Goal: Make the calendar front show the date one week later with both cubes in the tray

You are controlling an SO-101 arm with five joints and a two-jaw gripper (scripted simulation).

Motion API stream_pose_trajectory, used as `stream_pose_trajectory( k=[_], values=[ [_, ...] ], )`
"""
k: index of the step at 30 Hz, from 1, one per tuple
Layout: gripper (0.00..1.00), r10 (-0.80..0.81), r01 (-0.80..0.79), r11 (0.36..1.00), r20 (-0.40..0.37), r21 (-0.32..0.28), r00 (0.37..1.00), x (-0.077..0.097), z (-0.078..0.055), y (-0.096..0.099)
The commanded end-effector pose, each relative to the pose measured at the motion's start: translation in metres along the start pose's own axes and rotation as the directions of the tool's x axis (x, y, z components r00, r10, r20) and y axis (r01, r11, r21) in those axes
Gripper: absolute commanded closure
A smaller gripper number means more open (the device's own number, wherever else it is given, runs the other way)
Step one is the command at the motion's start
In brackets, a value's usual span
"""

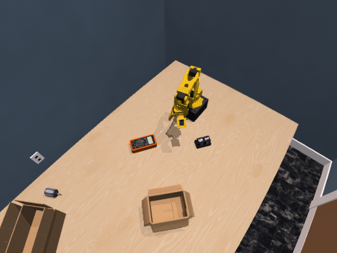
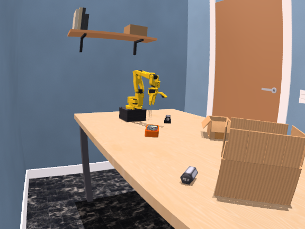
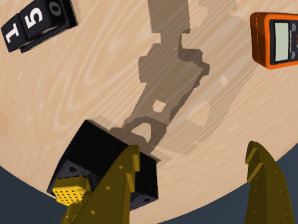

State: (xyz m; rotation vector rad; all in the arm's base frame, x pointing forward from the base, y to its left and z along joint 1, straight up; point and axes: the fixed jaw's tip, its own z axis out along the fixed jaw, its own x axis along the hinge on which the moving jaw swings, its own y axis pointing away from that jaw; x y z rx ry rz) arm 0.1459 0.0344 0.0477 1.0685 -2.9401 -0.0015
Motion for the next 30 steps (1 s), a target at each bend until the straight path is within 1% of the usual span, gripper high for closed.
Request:
stream_pose_trajectory(
  k=[1, 4, 7, 9, 11, 15, 19, 23, 30],
  values=[
    [0.64, 0.208, -0.208, 0.978, 0.004, -0.001, 0.978, 0.011, -0.003, -0.006],
    [0.64, 0.356, -0.356, 0.935, 0.004, -0.002, 0.935, 0.018, -0.005, -0.011],
    [0.64, 0.496, -0.496, 0.869, 0.004, -0.003, 0.869, 0.026, -0.007, -0.015],
    [0.64, 0.557, -0.557, 0.830, 0.004, -0.004, 0.830, 0.029, -0.008, -0.017],
    [0.64, 0.557, -0.557, 0.830, 0.004, -0.004, 0.830, 0.029, -0.008, -0.017],
    [0.64, 0.624, -0.624, 0.782, 0.004, -0.004, 0.782, 0.033, -0.008, -0.018],
    [0.64, 0.658, -0.658, 0.753, 0.004, -0.004, 0.753, 0.035, -0.009, -0.019],
    [0.64, 0.670, -0.670, 0.742, 0.004, -0.005, 0.742, 0.036, -0.009, -0.019],
    [0.64, 0.671, -0.671, 0.741, 0.004, -0.005, 0.741, 0.036, -0.009, -0.019]
  ],
)
